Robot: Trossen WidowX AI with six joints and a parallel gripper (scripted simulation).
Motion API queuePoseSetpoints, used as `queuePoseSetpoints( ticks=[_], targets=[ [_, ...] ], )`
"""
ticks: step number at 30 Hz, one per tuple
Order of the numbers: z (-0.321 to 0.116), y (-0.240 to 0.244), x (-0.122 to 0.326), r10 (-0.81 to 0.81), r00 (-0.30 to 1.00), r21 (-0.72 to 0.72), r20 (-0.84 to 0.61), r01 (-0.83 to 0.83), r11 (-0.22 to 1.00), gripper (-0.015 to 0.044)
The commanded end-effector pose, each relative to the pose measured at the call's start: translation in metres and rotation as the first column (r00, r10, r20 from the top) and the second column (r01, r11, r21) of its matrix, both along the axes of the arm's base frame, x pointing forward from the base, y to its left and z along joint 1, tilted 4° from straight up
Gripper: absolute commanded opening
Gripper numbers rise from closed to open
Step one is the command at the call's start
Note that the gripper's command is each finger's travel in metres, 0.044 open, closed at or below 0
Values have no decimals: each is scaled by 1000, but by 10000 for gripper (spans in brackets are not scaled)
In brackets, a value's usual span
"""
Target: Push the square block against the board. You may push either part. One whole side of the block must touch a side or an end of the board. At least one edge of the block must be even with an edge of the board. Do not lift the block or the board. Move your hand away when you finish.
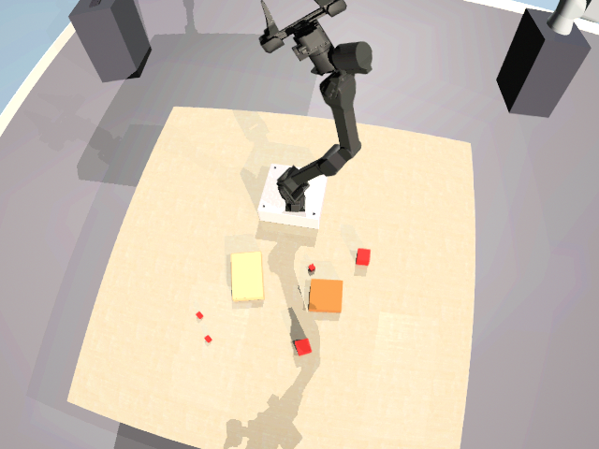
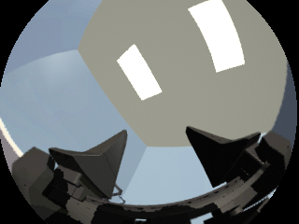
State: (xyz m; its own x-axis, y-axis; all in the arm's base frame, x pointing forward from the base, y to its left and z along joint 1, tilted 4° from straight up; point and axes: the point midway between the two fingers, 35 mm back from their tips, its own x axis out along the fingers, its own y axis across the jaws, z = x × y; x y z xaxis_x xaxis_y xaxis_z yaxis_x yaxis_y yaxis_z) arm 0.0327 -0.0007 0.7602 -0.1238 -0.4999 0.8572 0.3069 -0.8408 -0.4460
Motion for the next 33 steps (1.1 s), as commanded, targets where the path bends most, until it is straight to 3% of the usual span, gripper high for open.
queuePoseSetpoints(
  ticks=[1,5,15,33],
  targets=[
    [0,0,0,0,1000,0,0,0,1000,374],
    [-2,-11,-8,32,999,26,18,-32,999,269],
    [-25,-93,-38,234,963,200,132,-257,945,6],
    [-96,-222,5,485,834,491,262,-548,677,0]
  ],
)
